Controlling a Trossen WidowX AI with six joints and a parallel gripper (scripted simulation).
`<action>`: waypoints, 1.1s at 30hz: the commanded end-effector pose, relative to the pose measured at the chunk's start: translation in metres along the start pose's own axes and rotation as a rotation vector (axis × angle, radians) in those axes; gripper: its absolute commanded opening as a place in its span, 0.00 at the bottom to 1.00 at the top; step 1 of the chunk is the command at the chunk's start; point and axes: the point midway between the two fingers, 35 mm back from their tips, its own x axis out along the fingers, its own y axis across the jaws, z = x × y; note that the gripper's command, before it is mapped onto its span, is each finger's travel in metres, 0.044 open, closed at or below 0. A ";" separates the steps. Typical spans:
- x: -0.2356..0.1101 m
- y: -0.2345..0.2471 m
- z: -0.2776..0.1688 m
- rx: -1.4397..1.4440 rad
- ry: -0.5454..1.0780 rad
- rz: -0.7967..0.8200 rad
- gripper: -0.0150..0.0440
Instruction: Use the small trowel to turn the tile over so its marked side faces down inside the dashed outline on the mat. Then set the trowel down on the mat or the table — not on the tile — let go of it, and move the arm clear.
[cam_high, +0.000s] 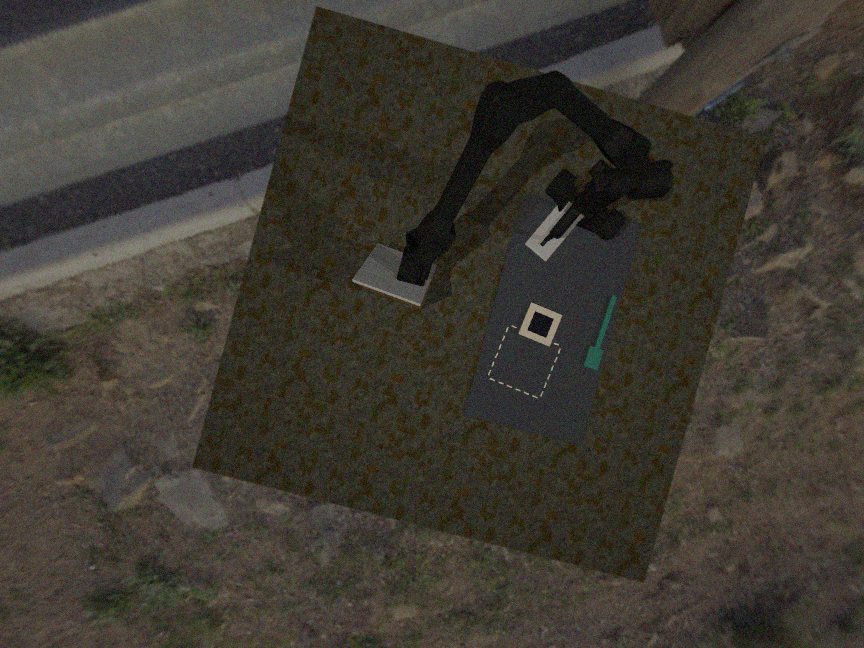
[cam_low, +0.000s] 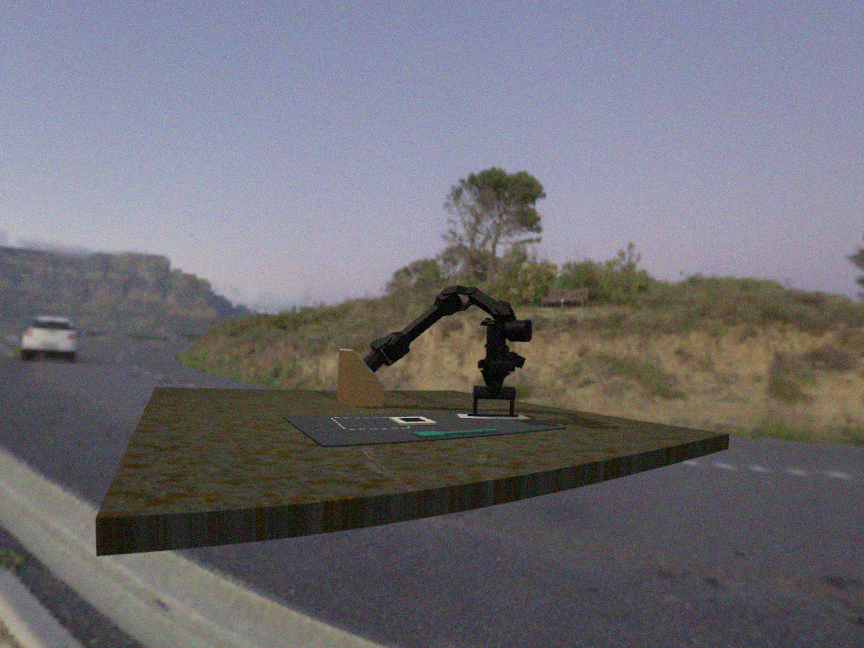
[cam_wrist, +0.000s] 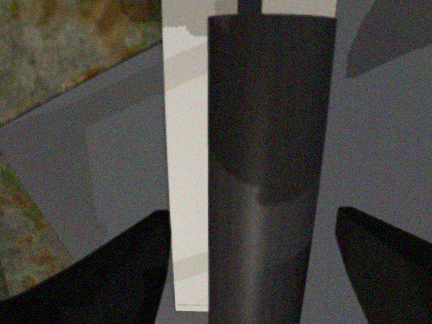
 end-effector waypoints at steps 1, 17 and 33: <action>0.001 0.000 -0.001 -0.002 0.004 0.000 0.71; -0.043 0.003 -0.002 -0.017 0.002 0.000 0.71; -0.039 0.008 -0.010 -0.028 0.096 -0.108 0.76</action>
